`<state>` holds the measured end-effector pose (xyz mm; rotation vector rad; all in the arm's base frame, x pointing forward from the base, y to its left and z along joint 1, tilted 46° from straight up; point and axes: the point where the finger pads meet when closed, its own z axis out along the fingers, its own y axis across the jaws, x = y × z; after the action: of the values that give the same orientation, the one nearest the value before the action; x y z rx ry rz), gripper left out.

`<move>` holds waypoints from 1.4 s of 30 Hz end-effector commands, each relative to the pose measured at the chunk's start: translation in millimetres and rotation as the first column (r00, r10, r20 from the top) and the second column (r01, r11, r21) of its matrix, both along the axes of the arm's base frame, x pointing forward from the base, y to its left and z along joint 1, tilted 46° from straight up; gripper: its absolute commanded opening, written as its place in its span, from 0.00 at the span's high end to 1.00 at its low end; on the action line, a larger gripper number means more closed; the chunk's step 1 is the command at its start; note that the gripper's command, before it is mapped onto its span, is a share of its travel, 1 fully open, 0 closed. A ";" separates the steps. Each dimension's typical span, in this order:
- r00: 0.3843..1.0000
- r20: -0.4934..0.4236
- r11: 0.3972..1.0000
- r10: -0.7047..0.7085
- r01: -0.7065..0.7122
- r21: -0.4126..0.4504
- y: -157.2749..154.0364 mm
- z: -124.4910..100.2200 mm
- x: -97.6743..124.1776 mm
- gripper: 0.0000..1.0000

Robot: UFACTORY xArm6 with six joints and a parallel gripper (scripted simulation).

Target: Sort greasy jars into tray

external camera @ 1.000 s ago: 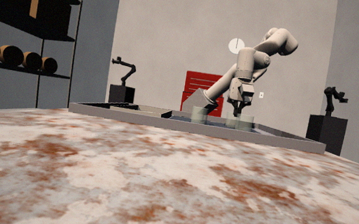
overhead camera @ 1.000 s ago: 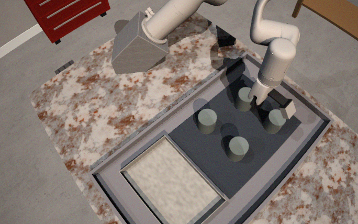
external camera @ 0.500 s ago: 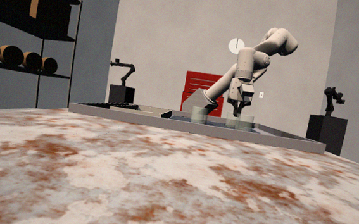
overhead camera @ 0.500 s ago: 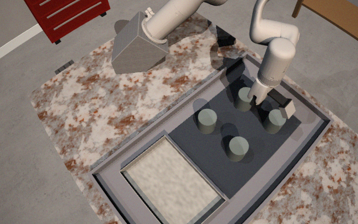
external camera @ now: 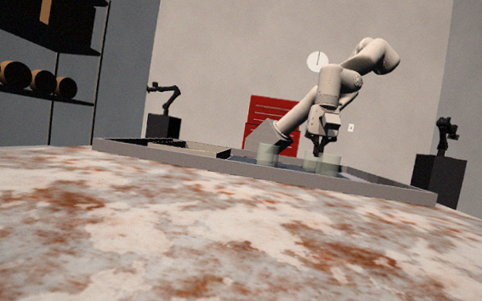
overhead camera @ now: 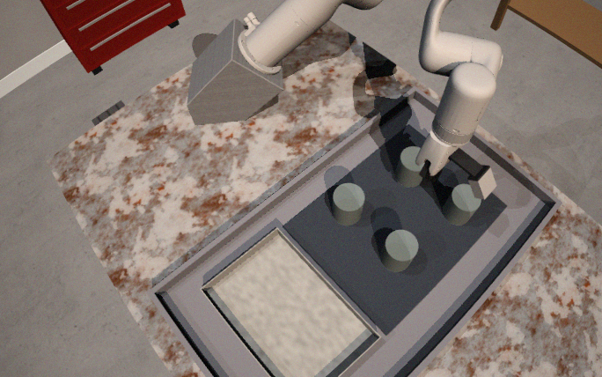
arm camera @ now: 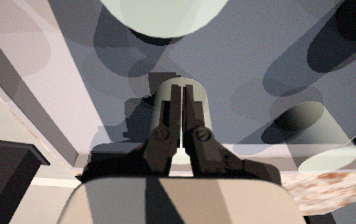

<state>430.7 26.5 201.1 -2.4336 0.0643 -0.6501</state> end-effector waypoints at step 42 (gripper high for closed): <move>1.000 0.002 1.000 -0.001 0.001 -0.001 -1.8 1.5 -6.1 1.00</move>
<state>424.6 25.3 201.5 -2.4335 0.0643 -0.6501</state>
